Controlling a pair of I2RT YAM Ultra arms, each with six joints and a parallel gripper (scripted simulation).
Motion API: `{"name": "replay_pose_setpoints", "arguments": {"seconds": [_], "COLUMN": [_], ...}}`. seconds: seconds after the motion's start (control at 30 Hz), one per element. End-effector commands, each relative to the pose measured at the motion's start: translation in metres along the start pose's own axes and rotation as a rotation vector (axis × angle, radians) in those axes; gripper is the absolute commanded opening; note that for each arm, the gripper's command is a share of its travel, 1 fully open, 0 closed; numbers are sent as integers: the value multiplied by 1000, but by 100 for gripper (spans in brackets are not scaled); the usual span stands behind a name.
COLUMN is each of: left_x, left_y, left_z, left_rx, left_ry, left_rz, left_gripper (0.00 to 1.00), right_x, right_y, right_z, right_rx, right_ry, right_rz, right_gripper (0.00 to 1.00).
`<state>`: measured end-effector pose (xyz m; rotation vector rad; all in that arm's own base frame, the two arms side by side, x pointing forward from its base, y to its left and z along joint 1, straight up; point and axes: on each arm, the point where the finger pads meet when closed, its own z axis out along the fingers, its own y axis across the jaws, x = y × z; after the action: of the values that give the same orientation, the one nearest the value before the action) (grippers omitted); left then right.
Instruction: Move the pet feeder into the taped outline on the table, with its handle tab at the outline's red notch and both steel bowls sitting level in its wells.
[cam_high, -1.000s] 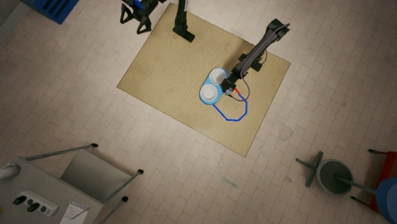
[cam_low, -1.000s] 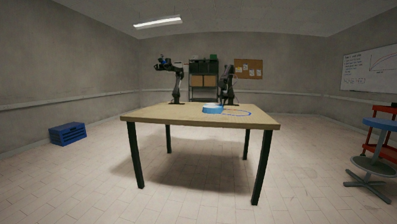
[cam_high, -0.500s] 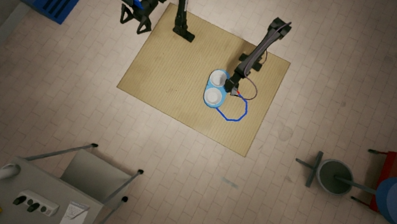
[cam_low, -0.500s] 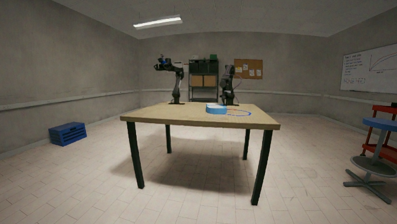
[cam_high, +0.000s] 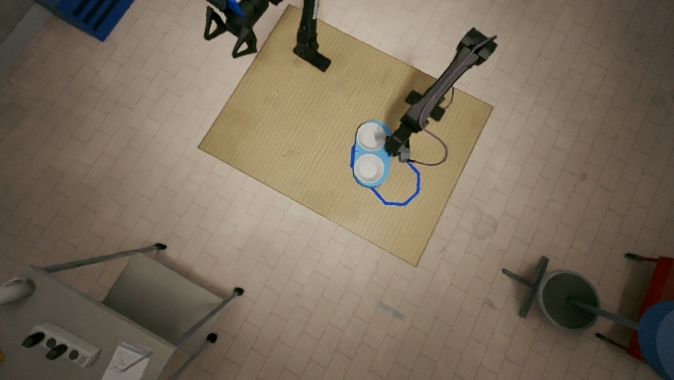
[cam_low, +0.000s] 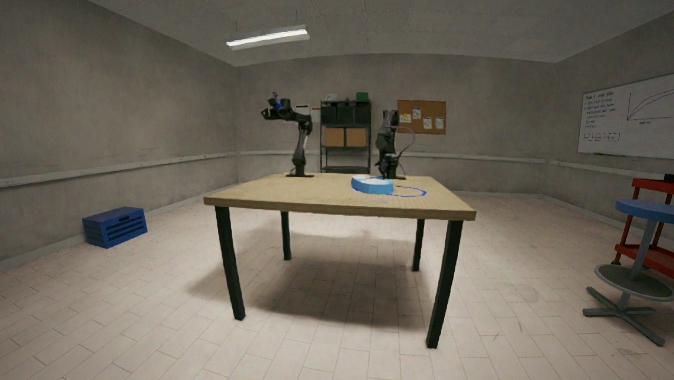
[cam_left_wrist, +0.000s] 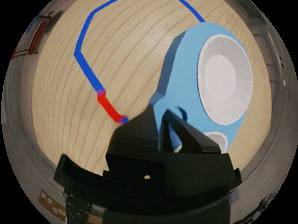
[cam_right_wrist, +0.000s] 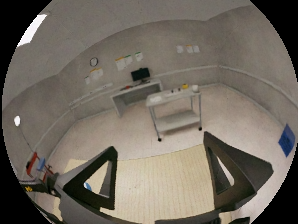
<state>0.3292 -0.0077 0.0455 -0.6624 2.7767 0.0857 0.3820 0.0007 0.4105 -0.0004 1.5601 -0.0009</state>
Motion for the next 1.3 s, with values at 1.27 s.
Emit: {"name": "replay_pose_setpoints", "arguments": {"seconds": [1.27], "left_x": [-4], "left_y": [50], "left_z": [-5], "left_rx": [-219], "left_ry": [-15], "left_rz": [-657], "left_gripper": [16], "right_x": [-39], "right_y": [3], "right_z": [-11], "right_rx": [-10], "right_ry": [-99], "right_rz": [-9], "right_gripper": [100]}}
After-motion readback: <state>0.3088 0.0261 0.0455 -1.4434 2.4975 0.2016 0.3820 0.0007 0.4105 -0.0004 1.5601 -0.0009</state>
